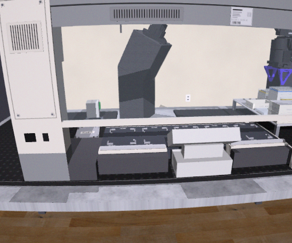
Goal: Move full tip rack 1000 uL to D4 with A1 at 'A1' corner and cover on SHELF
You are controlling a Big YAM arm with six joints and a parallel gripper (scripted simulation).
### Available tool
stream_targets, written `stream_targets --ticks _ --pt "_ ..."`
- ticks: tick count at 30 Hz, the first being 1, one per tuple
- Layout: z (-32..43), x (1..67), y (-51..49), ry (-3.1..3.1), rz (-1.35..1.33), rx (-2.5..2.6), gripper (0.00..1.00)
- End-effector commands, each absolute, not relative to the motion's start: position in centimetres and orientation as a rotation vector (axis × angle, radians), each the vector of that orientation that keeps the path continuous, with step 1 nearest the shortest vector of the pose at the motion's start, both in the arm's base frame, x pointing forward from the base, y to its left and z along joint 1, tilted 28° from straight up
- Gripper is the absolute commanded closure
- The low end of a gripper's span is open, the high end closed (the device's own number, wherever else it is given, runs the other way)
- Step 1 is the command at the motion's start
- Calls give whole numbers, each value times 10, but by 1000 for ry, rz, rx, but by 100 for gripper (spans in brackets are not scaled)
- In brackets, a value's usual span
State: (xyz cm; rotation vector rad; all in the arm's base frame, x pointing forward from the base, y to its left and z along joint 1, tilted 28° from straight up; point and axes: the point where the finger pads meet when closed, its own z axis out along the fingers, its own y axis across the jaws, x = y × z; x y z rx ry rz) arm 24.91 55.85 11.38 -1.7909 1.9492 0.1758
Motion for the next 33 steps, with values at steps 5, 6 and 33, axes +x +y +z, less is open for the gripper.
stream_targets --ticks 5,6,33 --pt "131 246 567 1913 194 -1789 0" --pt "131 246 567 1913 194 -1789 0" --pt "149 348 555 1917 179 -1796 0"
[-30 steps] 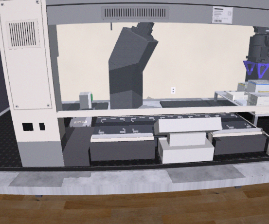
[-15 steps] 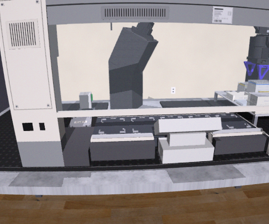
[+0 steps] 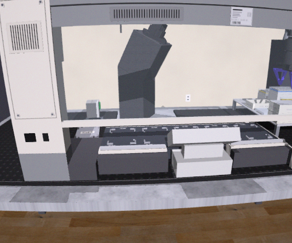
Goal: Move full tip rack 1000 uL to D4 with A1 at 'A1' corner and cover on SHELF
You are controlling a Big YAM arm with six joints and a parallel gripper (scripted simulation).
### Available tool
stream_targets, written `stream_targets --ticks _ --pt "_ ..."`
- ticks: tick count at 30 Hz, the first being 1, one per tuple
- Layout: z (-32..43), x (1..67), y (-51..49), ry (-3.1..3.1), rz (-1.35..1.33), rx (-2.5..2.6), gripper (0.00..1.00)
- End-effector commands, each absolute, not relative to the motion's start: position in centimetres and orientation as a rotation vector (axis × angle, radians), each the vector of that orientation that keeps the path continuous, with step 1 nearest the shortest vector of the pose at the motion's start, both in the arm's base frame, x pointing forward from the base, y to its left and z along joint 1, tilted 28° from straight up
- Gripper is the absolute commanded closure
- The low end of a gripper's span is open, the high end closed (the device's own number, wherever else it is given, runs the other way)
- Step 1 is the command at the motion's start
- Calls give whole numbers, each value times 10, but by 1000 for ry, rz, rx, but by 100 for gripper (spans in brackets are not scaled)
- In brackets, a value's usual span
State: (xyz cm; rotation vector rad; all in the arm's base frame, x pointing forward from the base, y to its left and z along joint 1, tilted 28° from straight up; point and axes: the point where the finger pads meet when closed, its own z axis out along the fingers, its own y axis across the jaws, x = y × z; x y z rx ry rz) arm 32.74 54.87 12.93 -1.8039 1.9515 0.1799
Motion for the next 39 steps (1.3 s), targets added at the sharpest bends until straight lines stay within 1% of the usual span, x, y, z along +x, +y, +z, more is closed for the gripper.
stream_targets --ticks 1,3,4,5,6,39 --pt "150 353 555 1917 179 -1796 0" --pt "152 361 554 1917 179 -1795 0" --pt "171 361 553 1896 185 -1776 0" --pt "161 352 540 1915 177 -1793 0" --pt "158 352 553 1908 186 -1786 0" --pt "158 352 553 1908 186 -1786 0"
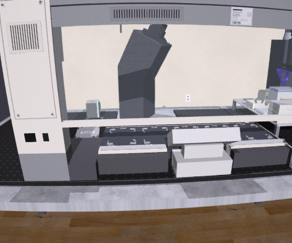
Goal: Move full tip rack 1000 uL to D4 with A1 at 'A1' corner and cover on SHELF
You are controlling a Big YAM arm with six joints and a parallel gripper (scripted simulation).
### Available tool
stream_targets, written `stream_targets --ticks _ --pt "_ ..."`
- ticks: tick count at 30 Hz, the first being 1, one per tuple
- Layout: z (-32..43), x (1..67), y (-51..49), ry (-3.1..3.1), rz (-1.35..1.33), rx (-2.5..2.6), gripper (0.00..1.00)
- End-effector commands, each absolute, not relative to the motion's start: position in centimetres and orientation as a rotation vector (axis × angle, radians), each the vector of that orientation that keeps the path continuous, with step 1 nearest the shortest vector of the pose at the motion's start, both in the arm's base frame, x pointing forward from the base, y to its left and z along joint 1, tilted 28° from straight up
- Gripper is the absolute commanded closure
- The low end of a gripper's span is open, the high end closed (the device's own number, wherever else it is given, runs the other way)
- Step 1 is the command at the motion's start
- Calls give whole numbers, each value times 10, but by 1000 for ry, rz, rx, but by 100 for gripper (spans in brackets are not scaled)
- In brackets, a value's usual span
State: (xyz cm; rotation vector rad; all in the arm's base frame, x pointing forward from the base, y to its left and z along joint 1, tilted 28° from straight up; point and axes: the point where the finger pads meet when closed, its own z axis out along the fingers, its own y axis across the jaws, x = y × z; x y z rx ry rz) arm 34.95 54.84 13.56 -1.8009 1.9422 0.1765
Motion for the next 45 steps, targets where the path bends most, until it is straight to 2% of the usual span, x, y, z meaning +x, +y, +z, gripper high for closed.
stream_targets --ticks 1,20,26,32,37,45 --pt "160 336 550 1901 181 -1809 0" --pt "144 265 601 1920 191 -1798 0" --pt "170 245 607 1897 212 -1774 0" --pt "137 217 619 1930 185 -1810 0" --pt "164 195 636 1901 218 -1777 0" --pt "143 167 651 1918 201 -1798 0"
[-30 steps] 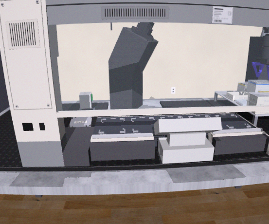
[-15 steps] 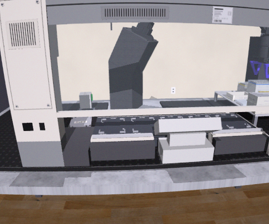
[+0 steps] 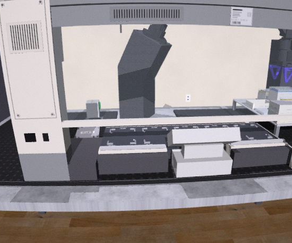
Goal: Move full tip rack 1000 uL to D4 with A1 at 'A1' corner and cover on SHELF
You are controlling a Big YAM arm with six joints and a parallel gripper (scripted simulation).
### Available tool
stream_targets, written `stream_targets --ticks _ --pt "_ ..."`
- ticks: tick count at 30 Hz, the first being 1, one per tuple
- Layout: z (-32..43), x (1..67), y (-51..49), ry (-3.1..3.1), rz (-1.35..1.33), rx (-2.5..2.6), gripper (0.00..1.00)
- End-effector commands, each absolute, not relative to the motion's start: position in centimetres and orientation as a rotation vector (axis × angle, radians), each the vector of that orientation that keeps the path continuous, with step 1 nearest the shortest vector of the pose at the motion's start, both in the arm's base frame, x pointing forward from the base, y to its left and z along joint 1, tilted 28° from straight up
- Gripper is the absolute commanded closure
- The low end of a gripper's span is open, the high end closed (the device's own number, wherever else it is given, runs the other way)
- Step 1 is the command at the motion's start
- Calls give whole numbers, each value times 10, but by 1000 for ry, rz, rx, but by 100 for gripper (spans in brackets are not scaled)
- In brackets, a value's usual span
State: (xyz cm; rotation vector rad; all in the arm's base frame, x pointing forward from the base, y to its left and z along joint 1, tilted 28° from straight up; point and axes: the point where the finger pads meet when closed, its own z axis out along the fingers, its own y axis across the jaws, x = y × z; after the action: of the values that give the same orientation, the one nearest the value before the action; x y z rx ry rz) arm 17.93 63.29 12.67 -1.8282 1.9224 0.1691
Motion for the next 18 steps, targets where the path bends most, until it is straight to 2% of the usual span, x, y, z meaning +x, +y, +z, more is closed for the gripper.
stream_targets --ticks 1,14,16,18 --pt "143 163 653 1918 201 -1798 0" --pt "141 111 678 1918 205 -1799 0" --pt "171 102 681 1896 244 -1769 0" --pt "140 93 687 1918 207 -1799 0"
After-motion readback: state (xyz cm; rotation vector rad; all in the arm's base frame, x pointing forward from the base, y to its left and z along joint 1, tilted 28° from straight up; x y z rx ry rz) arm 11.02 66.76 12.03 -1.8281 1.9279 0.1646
